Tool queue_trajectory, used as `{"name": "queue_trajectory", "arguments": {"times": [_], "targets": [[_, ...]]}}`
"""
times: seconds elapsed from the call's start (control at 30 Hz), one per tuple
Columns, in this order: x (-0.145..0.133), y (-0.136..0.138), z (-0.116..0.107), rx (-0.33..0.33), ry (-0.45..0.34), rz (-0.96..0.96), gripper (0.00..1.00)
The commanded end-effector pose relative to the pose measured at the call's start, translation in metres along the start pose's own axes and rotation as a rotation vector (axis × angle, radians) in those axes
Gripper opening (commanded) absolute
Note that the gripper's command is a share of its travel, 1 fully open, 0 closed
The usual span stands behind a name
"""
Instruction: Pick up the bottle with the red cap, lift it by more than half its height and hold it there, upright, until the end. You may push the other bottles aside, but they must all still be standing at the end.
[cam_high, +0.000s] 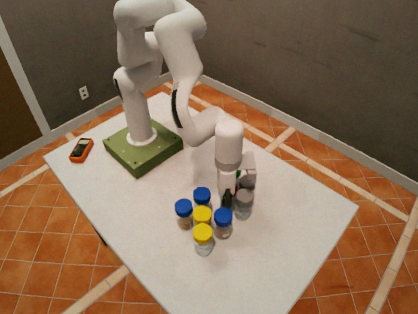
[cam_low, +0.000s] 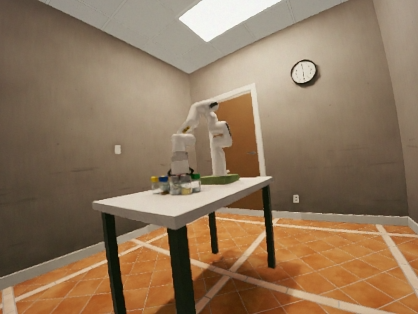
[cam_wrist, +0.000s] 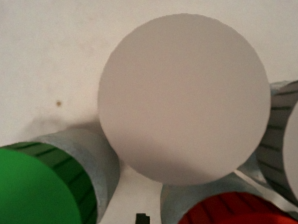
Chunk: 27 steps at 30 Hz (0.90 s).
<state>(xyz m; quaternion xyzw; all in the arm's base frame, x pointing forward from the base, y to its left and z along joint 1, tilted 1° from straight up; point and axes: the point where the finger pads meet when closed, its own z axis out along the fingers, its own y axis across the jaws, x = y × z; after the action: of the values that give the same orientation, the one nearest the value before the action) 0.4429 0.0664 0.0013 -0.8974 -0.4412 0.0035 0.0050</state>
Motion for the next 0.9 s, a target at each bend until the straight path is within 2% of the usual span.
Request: {"name": "queue_trajectory", "arguments": {"times": [0.0,0.4,0.73,0.87], "targets": [[0.005,0.001,-0.001,-0.003,0.003,0.0,0.79],[0.01,0.001,-0.001,-0.003,0.003,0.0,0.79],[0.01,0.001,-0.026,-0.003,0.003,0.0,0.79],[0.01,0.001,-0.026,-0.003,0.003,0.0,0.79]]}}
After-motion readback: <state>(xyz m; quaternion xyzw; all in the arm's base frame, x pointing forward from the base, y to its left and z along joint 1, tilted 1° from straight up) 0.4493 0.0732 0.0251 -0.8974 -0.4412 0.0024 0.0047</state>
